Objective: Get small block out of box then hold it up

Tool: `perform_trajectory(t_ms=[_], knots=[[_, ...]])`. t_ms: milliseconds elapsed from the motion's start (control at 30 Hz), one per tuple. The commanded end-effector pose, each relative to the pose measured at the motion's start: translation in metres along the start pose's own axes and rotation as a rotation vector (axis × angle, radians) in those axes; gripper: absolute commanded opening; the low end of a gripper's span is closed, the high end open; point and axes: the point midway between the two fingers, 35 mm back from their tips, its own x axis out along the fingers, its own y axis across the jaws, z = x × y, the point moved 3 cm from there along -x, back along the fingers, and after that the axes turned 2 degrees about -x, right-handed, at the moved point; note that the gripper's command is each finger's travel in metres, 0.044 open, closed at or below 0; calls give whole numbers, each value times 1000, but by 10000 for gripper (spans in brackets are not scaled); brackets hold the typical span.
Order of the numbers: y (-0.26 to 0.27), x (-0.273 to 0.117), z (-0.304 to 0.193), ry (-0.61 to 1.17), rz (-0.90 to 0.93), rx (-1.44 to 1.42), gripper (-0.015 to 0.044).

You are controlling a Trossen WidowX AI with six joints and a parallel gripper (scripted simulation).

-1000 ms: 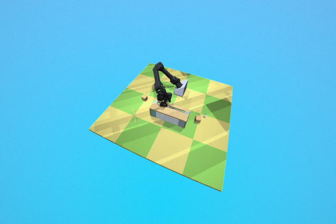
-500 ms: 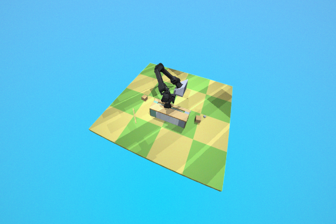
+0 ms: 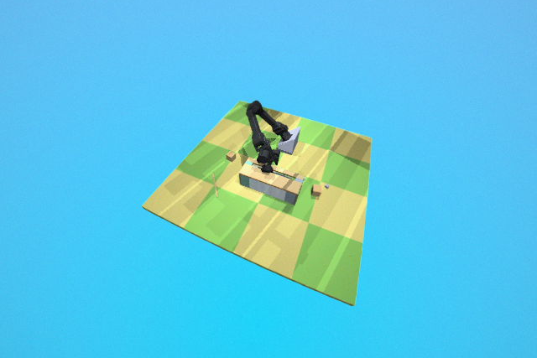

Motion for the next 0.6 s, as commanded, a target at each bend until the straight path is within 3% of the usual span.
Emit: perform_trajectory(t_ms=[0,567], knots=[[0,1,-3,-3,1,-7,400],[0,6,-19,-2,1,-7,400]])
